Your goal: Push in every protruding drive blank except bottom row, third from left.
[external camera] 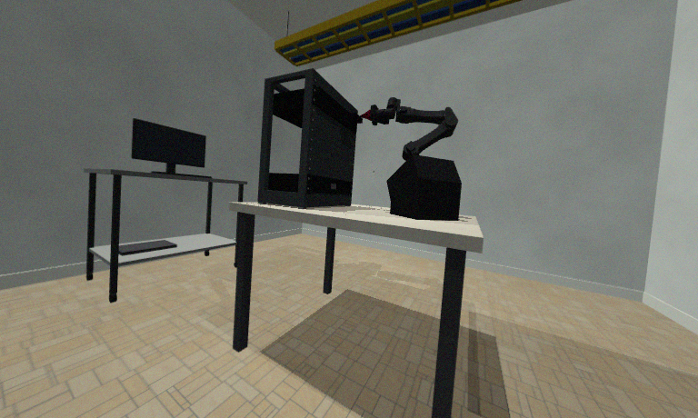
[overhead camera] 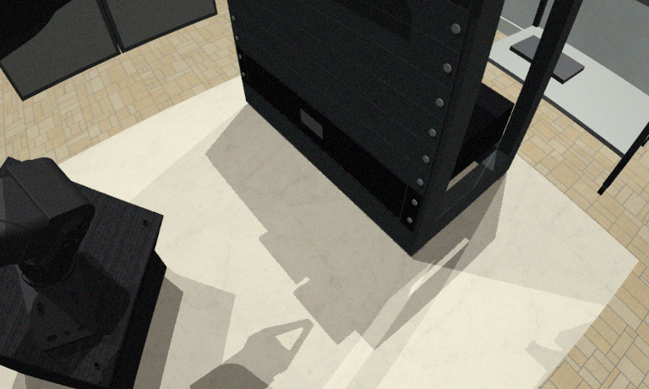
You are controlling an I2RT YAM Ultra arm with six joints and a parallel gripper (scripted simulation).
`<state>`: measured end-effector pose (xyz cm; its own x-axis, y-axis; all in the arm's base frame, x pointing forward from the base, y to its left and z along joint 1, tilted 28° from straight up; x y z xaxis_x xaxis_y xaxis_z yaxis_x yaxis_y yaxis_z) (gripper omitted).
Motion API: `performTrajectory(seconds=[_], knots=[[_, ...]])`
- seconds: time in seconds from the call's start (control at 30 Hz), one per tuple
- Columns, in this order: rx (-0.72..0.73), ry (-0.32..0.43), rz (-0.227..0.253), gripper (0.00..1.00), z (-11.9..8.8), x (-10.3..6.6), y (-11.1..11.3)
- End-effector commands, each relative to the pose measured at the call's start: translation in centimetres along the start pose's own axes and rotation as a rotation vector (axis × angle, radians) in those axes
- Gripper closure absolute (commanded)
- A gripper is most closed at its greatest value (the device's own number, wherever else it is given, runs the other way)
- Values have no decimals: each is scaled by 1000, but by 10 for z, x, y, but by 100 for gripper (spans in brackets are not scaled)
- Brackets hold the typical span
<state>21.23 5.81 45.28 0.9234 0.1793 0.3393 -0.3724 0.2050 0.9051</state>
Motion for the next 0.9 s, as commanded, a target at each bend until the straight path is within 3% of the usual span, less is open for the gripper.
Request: performTrajectory(seconds=[0.0,0.33,0.43,0.47,0.57,0.87], knots=[[-13,-6,8,100,4,-3,11],[-13,-4,9,100,4,-3,11],[-23,-9,-4,100,4,4,5],[-19,-15,13,100,5,6,8],[-15,-1,-26,100,-3,13,-15],[-17,2,-10,100,-2,11,-10]])
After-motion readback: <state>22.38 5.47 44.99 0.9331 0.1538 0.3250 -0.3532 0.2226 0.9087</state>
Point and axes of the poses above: the point where the finger pads meet when closed, its own x axis out along the fingers, its own y axis across the jaws, z = x × y, the point moved 1 cm from there along -x, back along the fingers, and after that the axes turned 4 degrees about x, right-handed, at the moved point
